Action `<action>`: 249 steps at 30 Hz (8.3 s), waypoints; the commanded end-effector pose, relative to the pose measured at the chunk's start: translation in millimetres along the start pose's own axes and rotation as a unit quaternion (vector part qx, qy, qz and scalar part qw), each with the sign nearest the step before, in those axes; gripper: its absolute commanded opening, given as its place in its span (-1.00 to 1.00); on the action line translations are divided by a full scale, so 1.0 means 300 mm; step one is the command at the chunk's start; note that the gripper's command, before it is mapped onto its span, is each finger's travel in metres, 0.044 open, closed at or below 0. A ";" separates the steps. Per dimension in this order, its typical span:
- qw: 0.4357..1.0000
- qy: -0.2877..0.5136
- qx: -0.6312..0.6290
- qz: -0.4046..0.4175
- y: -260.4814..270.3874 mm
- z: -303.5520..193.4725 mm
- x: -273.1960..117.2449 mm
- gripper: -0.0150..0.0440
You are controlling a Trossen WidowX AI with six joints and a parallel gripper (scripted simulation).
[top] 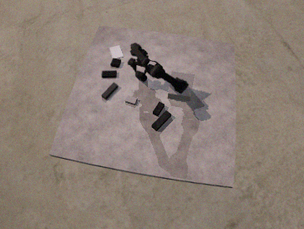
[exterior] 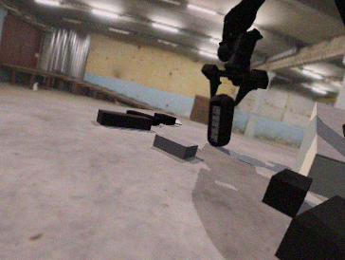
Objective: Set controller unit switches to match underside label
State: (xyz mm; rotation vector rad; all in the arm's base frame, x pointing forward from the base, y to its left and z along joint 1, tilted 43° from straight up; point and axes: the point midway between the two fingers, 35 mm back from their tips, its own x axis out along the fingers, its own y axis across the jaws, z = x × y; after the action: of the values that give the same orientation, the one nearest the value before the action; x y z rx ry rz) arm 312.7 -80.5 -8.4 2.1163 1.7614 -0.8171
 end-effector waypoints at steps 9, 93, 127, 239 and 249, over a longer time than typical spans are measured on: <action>1.000 0.013 0.001 0.001 0.001 0.046 -0.013 0.65; 0.998 -0.068 0.001 0.001 0.001 0.257 -0.058 0.65; 0.994 -0.108 0.001 0.001 0.001 0.341 -0.054 0.65; 0.994 -0.113 0.001 0.002 0.000 0.603 0.071 0.65; 0.994 -0.113 0.001 0.002 0.000 0.621 0.090 0.65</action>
State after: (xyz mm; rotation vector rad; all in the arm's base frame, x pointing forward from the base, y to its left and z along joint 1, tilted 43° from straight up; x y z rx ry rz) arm 269.4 -165.9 -169.8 1.9363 1.6169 -1.0238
